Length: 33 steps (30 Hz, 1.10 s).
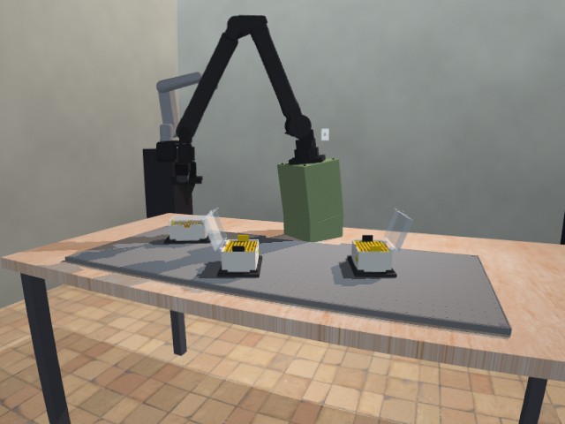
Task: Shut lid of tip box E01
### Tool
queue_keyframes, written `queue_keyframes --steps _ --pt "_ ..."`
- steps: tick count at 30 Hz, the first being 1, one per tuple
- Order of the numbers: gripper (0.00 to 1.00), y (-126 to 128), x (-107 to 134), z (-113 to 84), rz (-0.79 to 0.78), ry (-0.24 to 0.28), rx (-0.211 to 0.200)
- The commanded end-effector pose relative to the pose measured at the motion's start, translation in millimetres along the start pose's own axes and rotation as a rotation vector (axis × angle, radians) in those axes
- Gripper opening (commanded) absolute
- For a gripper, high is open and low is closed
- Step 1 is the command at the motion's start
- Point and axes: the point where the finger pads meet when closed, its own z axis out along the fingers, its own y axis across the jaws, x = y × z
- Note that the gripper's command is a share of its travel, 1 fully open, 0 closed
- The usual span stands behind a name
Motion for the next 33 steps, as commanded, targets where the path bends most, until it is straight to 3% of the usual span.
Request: queue_keyframes --steps 1,4,11,14,33 --pt "0.0 3.4 3.9 -12.0 -0.003 -0.001 -0.004" --pt "0.0 7.0 4.5 -8.4 -0.002 -0.001 -0.018" --pt "0.0 3.3 5.2 -20.6 0.0 -0.001 -0.004" --pt "0.0 10.6 6.2 -10.0 0.002 0.0 -0.032" --pt "0.0 10.6 6.2 -10.0 0.002 0.001 -0.033"
